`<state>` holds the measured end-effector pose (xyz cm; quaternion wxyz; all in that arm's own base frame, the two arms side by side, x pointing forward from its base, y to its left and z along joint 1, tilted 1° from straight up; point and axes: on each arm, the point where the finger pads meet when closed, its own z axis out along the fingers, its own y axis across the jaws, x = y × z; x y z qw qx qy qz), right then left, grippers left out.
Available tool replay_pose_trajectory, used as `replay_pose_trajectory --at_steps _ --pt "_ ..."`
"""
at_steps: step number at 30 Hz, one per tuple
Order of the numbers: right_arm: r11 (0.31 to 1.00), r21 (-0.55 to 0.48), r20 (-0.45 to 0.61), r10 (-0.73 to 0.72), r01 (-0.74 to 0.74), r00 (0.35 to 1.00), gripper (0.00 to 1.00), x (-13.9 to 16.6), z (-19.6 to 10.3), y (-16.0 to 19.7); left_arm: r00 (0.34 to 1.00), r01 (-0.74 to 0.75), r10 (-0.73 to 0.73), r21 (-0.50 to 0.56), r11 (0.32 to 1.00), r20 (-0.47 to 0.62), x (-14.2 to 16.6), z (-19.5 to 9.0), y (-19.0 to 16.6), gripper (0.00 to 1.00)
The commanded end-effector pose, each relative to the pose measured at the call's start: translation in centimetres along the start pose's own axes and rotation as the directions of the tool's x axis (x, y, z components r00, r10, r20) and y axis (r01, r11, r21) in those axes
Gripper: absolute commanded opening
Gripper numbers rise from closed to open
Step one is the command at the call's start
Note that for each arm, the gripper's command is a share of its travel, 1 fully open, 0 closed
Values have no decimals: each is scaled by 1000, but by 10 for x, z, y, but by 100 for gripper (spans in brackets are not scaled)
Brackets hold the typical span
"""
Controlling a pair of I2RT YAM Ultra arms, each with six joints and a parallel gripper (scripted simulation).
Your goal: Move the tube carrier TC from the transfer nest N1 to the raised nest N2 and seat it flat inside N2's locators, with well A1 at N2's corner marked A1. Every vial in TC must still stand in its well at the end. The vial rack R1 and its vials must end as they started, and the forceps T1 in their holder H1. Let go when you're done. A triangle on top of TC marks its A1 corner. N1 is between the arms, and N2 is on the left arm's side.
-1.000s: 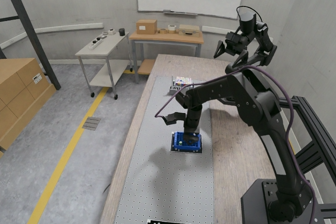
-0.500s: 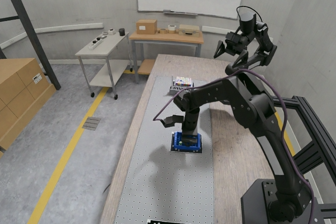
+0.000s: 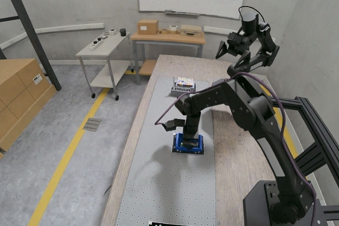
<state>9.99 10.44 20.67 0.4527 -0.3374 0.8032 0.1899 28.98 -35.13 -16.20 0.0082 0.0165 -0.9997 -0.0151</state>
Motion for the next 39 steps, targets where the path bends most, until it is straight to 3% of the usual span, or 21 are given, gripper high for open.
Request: replay_pose_trajectory --at_steps 1,13,22,23,27,34,39 --pt "1000 5 35 -9 8 999 100 -10 -7 0 999 6 -8 31 999 41 -15 -4 -10 100" --pt "1000 5 35 -9 8 999 100 -10 -7 0 999 7 -8 31 999 41 -16 12 -10 100" --pt "1000 5 35 -9 8 999 100 -10 -7 0 999 7 -8 33 999 42 -16 7 -11 100" --pt "1000 5 35 -9 8 999 100 -10 -7 0 999 7 -8 33 999 42 -16 7 -11 96" --pt "1000 5 35 -9 8 999 100 -10 -7 0 999 7 -8 33 999 42 -16 7 -11 96" --pt "1000 5 35 -9 8 999 100 -10 -7 0 999 6 -7 27 1000 48 -12 6 -9 83" --pt "1000 5 35 -9 8 999 100 -10 -7 0 999 7 -8 23 1000 45 -9 8 -7 80"
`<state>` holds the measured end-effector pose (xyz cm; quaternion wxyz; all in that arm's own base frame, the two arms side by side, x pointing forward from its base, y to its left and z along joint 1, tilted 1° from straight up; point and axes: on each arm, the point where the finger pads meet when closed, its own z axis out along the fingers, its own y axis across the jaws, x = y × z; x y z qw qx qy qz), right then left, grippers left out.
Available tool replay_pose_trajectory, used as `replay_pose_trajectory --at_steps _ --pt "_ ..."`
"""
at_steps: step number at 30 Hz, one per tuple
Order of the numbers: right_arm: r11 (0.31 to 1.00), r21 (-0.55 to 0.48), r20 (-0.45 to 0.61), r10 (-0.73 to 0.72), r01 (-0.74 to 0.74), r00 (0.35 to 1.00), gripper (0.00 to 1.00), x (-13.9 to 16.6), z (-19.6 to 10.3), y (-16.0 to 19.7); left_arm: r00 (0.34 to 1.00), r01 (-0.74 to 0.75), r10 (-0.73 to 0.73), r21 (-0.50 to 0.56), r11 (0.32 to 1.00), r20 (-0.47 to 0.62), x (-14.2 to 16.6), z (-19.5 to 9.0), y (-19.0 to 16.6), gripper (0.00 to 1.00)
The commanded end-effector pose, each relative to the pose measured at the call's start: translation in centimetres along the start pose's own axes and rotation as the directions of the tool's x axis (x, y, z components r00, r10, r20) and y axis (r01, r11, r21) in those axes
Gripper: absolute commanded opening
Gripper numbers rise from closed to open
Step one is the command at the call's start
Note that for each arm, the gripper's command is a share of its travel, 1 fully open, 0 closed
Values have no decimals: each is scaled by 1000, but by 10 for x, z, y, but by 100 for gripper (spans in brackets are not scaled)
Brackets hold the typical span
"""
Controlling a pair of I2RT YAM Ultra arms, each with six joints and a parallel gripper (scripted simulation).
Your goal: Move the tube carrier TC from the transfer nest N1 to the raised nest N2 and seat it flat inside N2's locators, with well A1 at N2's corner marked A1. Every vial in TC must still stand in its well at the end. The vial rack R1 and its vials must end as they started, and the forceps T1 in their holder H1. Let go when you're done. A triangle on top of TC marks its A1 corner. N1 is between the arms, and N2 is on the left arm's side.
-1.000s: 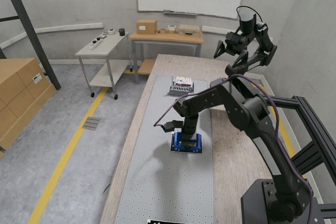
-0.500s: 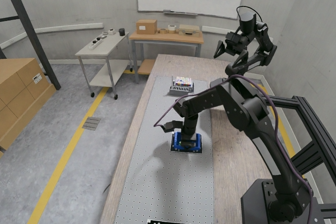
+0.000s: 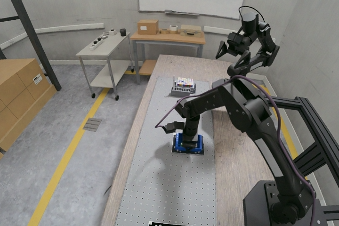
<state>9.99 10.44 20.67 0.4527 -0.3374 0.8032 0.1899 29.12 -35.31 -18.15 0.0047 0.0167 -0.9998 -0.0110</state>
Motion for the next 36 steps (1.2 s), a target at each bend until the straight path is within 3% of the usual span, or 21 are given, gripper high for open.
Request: replay_pose_trajectory --at_steps 1,2,3,8,15,19,31,36 --pt "1000 5 35 -9 8 999 100 -10 -7 0 999 7 -7 15 1000 39 -7 -11 -5 69" --pt "1000 5 35 -9 8 999 100 -10 -7 0 999 6 -7 15 1000 39 -6 -11 -5 80" --pt "1000 5 35 -9 8 999 100 -10 -7 0 1000 6 -6 5 1000 31 -3 -12 -2 84" --pt "1000 5 35 -9 8 999 100 -10 -7 0 1000 3 -3 -6 1000 23 0 -26 0 84" --pt "1000 5 35 -9 8 999 100 -10 -7 0 999 3 -3 12 1000 37 -3 -100 -6 84" --pt "1000 5 35 -9 8 999 100 -10 -7 0 999 3 -3 13 1000 37 -1 -122 -5 84" --pt "1000 5 35 -9 8 999 100 -10 -7 0 997 -28 25 45 999 67 -14 -116 12 84" --pt "1000 9 146 -26 25 989 100 -48 -1 -2 996 -52 48 47 998 80 -22 -113 55 84"
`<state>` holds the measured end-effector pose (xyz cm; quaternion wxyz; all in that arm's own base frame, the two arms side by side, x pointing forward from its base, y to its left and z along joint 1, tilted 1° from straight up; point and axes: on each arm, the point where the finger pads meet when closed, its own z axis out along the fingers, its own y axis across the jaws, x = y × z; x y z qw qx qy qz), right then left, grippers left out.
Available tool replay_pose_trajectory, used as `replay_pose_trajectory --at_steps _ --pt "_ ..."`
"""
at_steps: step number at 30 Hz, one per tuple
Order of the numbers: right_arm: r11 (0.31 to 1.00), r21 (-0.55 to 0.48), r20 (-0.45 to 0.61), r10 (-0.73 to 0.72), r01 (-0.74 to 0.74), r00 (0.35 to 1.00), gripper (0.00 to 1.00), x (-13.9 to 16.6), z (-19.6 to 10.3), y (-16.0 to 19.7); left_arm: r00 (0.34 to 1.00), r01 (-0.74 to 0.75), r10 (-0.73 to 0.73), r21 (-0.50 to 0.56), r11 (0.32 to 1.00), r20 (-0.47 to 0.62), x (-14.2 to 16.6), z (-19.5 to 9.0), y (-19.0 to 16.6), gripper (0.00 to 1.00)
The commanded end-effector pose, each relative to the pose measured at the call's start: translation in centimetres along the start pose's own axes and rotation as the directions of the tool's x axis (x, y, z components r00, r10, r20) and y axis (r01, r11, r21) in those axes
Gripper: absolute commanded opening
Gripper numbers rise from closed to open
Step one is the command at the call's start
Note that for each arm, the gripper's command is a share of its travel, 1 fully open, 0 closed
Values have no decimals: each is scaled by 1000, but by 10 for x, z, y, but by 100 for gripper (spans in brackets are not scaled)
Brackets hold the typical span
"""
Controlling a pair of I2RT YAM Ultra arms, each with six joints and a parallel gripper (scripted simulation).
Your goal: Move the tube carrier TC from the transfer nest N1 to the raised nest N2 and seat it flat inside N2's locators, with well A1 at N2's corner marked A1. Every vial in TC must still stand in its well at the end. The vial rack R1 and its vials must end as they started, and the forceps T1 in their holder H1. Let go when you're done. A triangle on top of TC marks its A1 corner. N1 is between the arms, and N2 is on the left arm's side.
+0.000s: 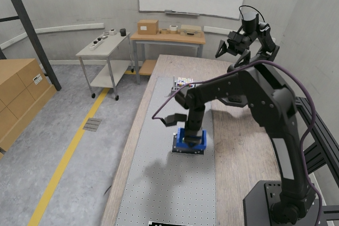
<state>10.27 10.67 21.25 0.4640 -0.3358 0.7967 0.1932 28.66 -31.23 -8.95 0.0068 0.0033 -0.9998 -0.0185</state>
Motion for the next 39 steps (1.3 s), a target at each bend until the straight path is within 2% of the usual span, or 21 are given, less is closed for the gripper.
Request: replay_pose_trajectory --at_steps 1,3,8,18,20,21,29,35,37,39 --pt "1000 5 143 -27 27 989 100 -51 4 -2 996 -28 23 60 998 84 -27 -21 21 84" --pt "1000 5 143 -27 27 989 100 -51 4 -2 996 -28 23 60 998 84 -27 -21 21 84" --pt "997 -37 293 -54 68 955 100 -117 33 6 996 -45 41 55 997 79 -30 -16 74 84" --pt "987 -112 515 -41 115 856 100 -191 63 36 996 -58 55 35 998 71 -38 -8 161 84" --pt "987 -112 515 -41 115 856 100 -191 63 36 996 -58 55 35 998 71 -38 -8 161 84" --pt "985 -124 499 -41 119 866 100 -191 80 41 996 -57 55 33 998 70 -39 -7 169 84" --pt "966 -205 544 -19 155 839 100 -204 137 85 997 -50 49 22 998 59 -44 -2 235 84" --pt "947 -266 531 -11 179 847 100 -184 189 124 998 -40 38 26 999 50 -47 2 282 84" --pt "947 -266 531 -11 179 847 100 -184 189 124 998 -40 38 26 999 50 -47 2 282 84" --pt "940 -287 493 -21 186 870 100 -161 217 139 998 -35 34 24 999 50 -51 4 298 84"
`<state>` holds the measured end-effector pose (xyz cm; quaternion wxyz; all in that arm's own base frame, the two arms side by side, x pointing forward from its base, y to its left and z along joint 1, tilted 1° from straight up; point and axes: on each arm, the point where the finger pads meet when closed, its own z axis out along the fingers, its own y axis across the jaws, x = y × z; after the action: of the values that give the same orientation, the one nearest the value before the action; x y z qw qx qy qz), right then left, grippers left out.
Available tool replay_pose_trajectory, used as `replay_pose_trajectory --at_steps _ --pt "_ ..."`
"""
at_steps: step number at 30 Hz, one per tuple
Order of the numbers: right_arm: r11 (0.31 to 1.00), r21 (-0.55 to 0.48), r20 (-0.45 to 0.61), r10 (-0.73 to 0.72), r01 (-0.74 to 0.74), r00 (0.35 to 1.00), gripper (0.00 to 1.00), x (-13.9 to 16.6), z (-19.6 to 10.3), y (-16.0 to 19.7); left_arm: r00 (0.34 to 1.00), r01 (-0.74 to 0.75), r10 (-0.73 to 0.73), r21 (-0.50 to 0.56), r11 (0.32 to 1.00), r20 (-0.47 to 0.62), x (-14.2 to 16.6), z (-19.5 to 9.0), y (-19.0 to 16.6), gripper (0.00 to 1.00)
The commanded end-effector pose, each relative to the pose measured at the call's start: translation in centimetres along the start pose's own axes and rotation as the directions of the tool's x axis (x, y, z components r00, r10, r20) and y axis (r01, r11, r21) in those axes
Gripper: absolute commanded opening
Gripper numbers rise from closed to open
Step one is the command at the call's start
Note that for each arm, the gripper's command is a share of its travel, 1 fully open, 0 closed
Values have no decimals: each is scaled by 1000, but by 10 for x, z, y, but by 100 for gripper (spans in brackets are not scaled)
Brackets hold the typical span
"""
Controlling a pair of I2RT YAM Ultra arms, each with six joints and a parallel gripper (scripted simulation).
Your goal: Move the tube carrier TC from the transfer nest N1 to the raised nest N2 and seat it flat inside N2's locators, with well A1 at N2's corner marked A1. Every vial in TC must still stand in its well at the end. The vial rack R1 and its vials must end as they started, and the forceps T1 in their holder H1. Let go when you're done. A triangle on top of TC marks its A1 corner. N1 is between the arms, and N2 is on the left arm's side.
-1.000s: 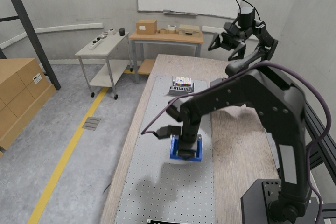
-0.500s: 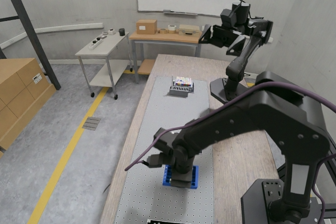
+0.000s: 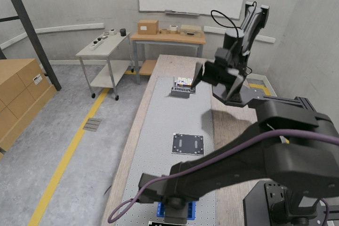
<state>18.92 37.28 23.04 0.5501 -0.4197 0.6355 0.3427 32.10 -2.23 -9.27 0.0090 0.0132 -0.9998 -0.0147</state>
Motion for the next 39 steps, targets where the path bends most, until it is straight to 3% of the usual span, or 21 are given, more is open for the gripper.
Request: replay_pose_trajectory --at_steps 1,6,13,21,28,39 --pt "1000 -11 139 5 -3 990 100 -7 26 13 997 -52 51 16 999 53 -15 -9 17 84" --pt "998 -66 96 8 -2 995 100 44 53 41 998 -36 35 10 999 47 -18 -8 60 84" --pt "992 -123 -66 -7 -1 998 100 149 73 72 1000 -5 5 1 1000 1 -10 -1 114 84" --pt "992 -126 -68 -8 -1 998 100 153 75 74 999 -1 2 -7 1000 51 -24 -3 118 84" --pt "992 -126 -68 -8 -1 998 100 153 75 74 1000 -1 1 10 1000 12 -13 16 114 84" --pt "992 -126 -68 -8 -1 998 100 153 75 74 1000 4 -4 2 1000 15 -14 14 117 84"
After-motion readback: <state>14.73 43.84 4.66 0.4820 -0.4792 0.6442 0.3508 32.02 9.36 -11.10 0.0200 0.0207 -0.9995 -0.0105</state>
